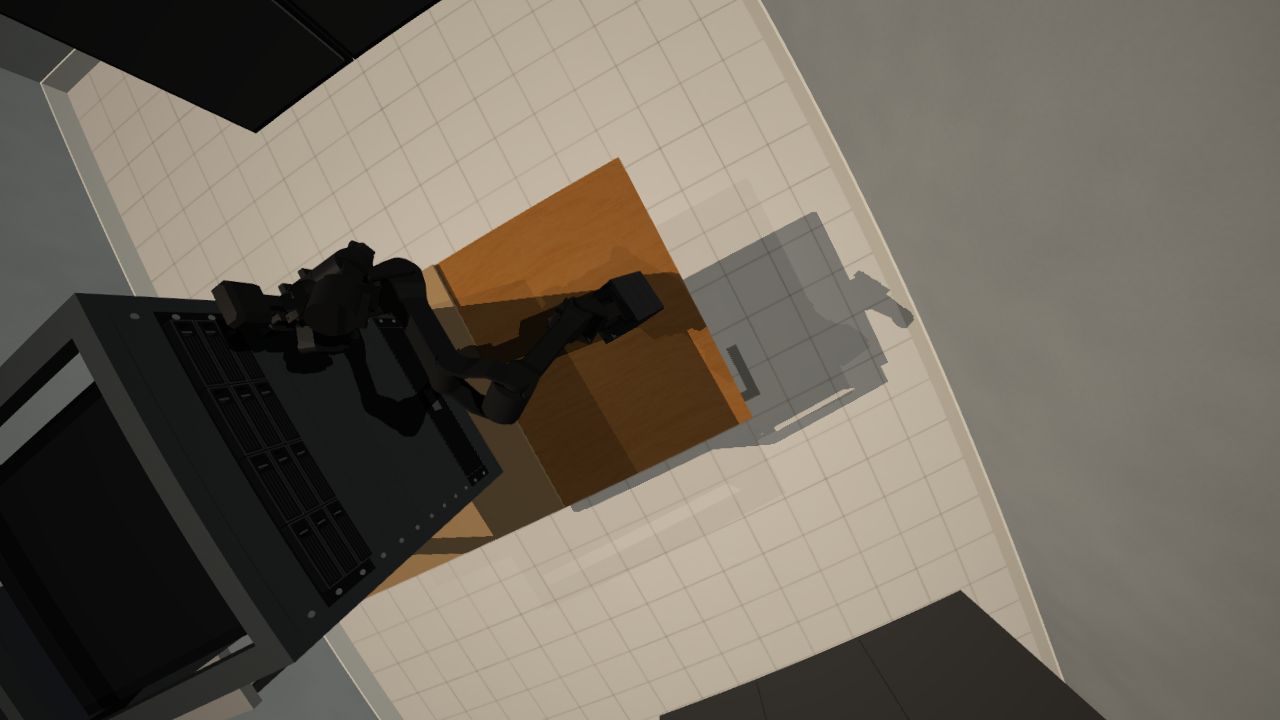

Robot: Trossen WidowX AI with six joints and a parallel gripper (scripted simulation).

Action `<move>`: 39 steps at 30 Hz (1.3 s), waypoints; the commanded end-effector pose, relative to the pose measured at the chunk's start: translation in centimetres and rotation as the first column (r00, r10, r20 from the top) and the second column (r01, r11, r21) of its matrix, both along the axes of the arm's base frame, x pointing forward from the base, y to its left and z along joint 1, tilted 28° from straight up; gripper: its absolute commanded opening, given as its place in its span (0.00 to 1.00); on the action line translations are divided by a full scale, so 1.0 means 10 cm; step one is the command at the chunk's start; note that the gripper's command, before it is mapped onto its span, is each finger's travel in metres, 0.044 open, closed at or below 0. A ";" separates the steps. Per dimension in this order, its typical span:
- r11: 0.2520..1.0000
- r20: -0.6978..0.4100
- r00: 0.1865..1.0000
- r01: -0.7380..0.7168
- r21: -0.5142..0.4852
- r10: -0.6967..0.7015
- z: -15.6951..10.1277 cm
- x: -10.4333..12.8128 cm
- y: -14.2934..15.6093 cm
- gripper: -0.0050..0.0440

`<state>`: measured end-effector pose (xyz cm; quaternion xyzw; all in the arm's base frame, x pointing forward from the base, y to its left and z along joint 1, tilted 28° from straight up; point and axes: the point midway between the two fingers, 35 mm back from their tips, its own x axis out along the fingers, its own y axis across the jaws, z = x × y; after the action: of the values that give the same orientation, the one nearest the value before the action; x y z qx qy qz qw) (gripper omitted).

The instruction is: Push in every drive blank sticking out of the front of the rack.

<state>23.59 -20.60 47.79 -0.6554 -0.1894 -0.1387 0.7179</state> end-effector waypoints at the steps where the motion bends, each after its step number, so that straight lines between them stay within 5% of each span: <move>1: 0.999 0.018 1.000 0.002 -0.035 -0.001 0.12 -0.04 0.08 0.00; 39: 0.999 0.018 1.000 0.002 -0.035 -0.001 0.19 0.10 0.09 0.00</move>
<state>24.59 -20.35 48.47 -0.6570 -0.1897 -0.1390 0.7163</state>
